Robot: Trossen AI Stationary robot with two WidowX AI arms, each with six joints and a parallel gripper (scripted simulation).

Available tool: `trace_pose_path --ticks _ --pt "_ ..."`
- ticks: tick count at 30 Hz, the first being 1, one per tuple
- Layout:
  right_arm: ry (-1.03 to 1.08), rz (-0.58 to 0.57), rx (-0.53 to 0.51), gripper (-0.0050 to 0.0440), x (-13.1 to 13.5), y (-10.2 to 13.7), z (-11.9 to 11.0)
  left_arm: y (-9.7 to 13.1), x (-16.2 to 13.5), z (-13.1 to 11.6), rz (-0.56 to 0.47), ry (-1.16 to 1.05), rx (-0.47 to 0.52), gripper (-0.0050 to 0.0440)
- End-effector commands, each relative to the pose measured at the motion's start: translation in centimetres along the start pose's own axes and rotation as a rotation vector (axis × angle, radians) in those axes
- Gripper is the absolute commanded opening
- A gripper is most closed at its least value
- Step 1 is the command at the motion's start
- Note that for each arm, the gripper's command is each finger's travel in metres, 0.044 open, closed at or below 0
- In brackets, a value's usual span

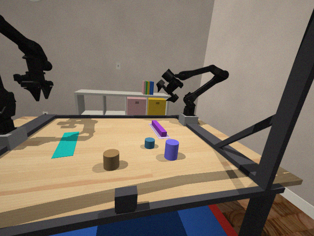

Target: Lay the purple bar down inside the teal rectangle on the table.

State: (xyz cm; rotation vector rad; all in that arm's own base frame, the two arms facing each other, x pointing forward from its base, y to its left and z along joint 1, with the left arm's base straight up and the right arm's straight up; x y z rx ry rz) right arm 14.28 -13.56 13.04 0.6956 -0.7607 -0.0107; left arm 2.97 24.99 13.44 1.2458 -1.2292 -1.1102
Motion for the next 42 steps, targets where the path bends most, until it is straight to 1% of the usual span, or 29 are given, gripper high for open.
trace_pose_path --ticks 1,4,8,14,16,19,25,31,33,37,42 --pt "-0.014 0.016 -0.001 0.0416 0.6 0.3 0.2 0.6 -0.2 0.0 -0.024 -0.001 0.002 0.044" --pt "0.012 0.007 0.019 0.0344 0.6 0.3 0.0 0.3 -0.2 -0.6 -0.043 -0.063 0.0 0.044" --pt "0.104 -0.026 0.094 0.0248 0.1 0.4 -1.0 0.1 -1.0 -3.1 -0.126 -0.28 -0.002 0.044" --pt "0.253 -0.08 0.229 0.0248 -0.9 0.6 -2.6 -0.2 -1.8 -7.2 -0.251 -0.606 -0.007 0.044" --pt "0.253 -0.08 0.229 0.0248 -0.9 0.6 -2.6 -0.2 -1.8 -7.2 -0.251 -0.606 -0.007 0.044" --pt "0.341 -0.101 0.322 0.0248 -1.5 0.9 -3.7 -0.3 -1.9 -9.9 -0.332 -0.808 -0.013 0.044" --pt "0.462 -0.109 0.467 0.0248 -2.0 1.6 -5.4 -0.1 -1.4 -14.2 -0.461 -1.11 -0.026 0.044" --pt "0.569 -0.084 0.618 0.0248 -2.1 2.4 -7.1 0.3 -0.1 -18.7 -0.606 -1.41 -0.046 0.044" --pt "0.569 -0.084 0.618 0.0248 -2.1 2.4 -7.1 0.3 -0.1 -18.7 -0.606 -1.41 -0.046 0.044" --pt "0.642 -0.04 0.736 0.0248 -1.9 3.1 -8.4 0.7 1.6 -22.1 -0.731 -1.637 -0.064 0.044" --pt "0.716 0.014 0.861 0.0248 -1.7 4.1 -9.7 1.4 3.9 -25.5 -0.876 -1.865 -0.093 0.044"
Point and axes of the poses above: on each arm, the point midway between the two fingers, 35 mm back from their tips, its own y axis back along the fingers, its own x axis across the jaws, z = x × y, the point moved 2 cm from there along y, back along the fingers, and after that the axes turned 2 degrees about y, right-handed, at the moved point
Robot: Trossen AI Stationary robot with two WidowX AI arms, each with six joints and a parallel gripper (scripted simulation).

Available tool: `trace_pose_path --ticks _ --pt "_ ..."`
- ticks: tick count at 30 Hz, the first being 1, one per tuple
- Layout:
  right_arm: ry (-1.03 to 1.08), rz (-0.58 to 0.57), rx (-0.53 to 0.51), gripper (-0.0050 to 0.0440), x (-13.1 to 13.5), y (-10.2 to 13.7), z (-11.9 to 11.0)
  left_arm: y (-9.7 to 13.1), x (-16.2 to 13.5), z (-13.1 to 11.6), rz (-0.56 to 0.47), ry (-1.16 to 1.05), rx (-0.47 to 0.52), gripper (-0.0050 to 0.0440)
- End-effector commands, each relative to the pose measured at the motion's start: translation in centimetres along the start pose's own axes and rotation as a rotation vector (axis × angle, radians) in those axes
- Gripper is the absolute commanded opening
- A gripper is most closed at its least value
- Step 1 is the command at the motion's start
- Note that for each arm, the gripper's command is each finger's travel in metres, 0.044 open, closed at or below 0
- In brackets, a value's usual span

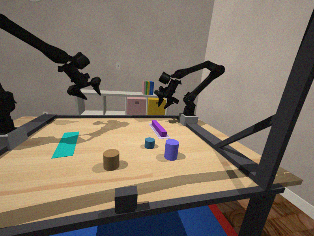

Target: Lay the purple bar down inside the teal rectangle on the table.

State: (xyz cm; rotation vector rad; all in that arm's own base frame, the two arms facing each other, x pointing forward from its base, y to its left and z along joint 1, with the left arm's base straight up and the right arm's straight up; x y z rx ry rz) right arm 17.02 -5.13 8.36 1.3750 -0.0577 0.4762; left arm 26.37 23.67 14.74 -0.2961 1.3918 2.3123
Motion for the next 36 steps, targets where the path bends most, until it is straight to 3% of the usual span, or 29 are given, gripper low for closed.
trace_pose_path --ticks 1,6,9,17,22,25,36 --pt "0.088 0.077 0.065 0.0248 1.9 0.6 -0.4 0.8 -3.7 -0.4 -0.115 -0.197 -0.077 0.044" --pt "0.2 0.142 0.159 0.0248 3.0 0.7 -1.5 1.5 -7.8 -2.3 -0.234 -0.437 -0.144 0.044" --pt "0.229 0.157 0.178 0.0248 3.2 0.7 -1.7 1.4 -8.6 -2.9 -0.256 -0.49 -0.153 0.044" --pt "0.559 0.249 0.264 0.0248 4.8 0.6 -2.6 3.9 -14.2 -6.6 -0.44 -0.822 -0.296 0.044" --pt "0.78 0.276 0.273 0.0248 5.4 0.2 -2.5 4.7 -15.3 -7.6 -0.482 -0.89 -0.334 0.044" --pt "0.824 0.279 0.277 0.0248 5.5 0.1 -2.6 4.8 -15.5 -7.5 -0.487 -0.892 -0.34 0.044" --pt "1.309 0.352 0.3 0.0248 6.6 -1.0 -2.5 5.0 -15.7 -7.3 -0.491 -0.891 -0.345 0.044"
Point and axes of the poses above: on each arm, the point midway between the two fingers, 35 mm back from their tips, its own y axis back along the fingers, its own x axis across the jaws, z = x × y, the point moved 2 cm from there along y, back along the fingers, and after that the axes turned 2 degrees about y, right-handed, at the moved point
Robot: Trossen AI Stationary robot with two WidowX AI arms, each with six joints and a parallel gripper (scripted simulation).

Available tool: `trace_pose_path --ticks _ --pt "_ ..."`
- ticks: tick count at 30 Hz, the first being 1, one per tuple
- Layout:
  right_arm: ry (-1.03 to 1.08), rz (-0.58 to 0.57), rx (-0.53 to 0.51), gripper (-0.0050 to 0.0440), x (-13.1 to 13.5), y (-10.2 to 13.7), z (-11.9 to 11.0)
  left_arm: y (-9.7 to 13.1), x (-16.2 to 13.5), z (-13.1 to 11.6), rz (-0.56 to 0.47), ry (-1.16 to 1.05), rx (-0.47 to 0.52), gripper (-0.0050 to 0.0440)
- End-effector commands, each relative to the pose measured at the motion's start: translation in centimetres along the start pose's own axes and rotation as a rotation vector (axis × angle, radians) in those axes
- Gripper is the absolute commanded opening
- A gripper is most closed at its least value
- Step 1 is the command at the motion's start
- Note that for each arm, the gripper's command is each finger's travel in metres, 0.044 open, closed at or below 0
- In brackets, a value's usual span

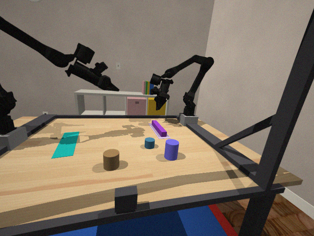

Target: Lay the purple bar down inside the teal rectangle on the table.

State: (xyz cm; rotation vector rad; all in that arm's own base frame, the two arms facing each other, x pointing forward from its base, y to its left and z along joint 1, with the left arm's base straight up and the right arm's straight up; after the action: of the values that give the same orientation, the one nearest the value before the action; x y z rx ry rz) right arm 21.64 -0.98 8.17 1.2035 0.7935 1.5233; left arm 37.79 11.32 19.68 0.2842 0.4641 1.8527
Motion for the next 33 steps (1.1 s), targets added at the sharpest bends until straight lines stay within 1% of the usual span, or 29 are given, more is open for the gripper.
trace_pose_path --ticks 1,4,6,21,23,33 --pt "0.195 0.024 0.0 0.0248 0.2 0.2 1.4 0.7 0.0 1.4 0.001 -0.003 -0.045 0.044" --pt "0.325 0.037 0.018 0.0248 0.2 -0.1 1.7 0.7 0.0 1.4 0.001 -0.003 -0.045 0.044" --pt "0.325 0.037 0.018 0.0248 0.2 -0.1 1.7 0.7 0.0 1.4 0.001 -0.003 -0.045 0.044" --pt "0.972 0.142 0.085 0.0248 -0.1 -2.2 2.7 0.5 0.0 1.1 0.001 -0.001 -0.034 0.044" --pt "0.972 0.142 0.085 0.0248 -0.1 -2.2 2.7 0.5 0.0 1.1 0.001 -0.001 -0.034 0.044" --pt "1.395 0.237 0.091 0.0248 -0.4 -3.8 3.3 0.5 0.0 1.1 0.001 -0.001 -0.034 0.044"
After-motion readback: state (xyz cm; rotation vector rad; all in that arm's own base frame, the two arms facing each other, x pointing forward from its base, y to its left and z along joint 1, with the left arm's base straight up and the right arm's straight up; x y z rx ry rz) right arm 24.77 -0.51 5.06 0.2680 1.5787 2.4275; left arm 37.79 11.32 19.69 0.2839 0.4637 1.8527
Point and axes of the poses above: on each arm, the point midway between the two fingers, 35 mm back from their tips, its own y axis back along the fingers, its own x axis across the jaws, z = x × y, the point moved 2 cm from there along y, back along the fingers, and after that the axes turned 2 degrees about y, right-handed, at the moved point
